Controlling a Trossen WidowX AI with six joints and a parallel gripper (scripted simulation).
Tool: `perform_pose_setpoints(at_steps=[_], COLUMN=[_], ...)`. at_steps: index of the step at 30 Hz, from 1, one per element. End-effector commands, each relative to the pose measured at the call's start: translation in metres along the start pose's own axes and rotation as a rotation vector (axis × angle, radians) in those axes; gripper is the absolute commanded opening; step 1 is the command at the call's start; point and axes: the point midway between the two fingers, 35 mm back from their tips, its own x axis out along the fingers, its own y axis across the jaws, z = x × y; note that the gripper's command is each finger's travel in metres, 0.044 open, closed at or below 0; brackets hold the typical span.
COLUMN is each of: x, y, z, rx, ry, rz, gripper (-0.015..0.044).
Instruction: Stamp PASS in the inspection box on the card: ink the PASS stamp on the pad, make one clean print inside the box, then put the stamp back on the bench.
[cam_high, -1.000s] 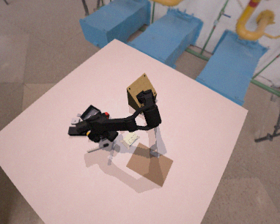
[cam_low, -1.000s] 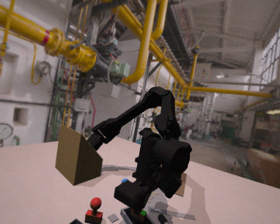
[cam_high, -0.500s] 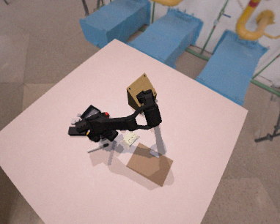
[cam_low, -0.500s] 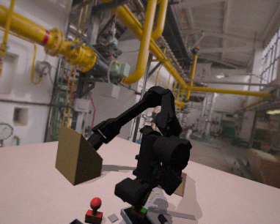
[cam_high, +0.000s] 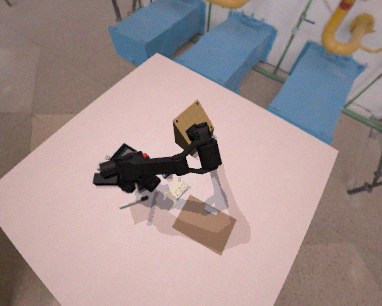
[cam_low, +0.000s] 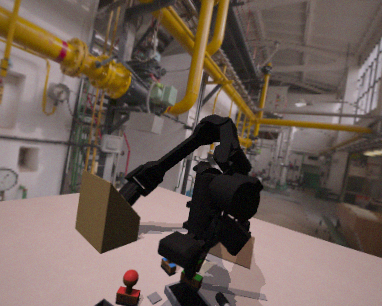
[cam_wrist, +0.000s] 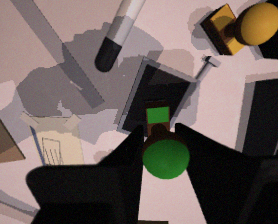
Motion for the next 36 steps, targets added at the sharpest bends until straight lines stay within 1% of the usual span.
perform_pose_setpoints(at_steps=[1, 16, 36], x=[-0.008, -0.029, -0.033], y=[-0.001, 0.003, 0.09], z=[0.001, 0.0, -0.026], rx=[-0.006, 0.0, 0.175], ry=[-0.003, -0.002, -0.001], rz=[-0.006, -0.006, -0.01], gripper=[0.0, 0.0, 0.0])
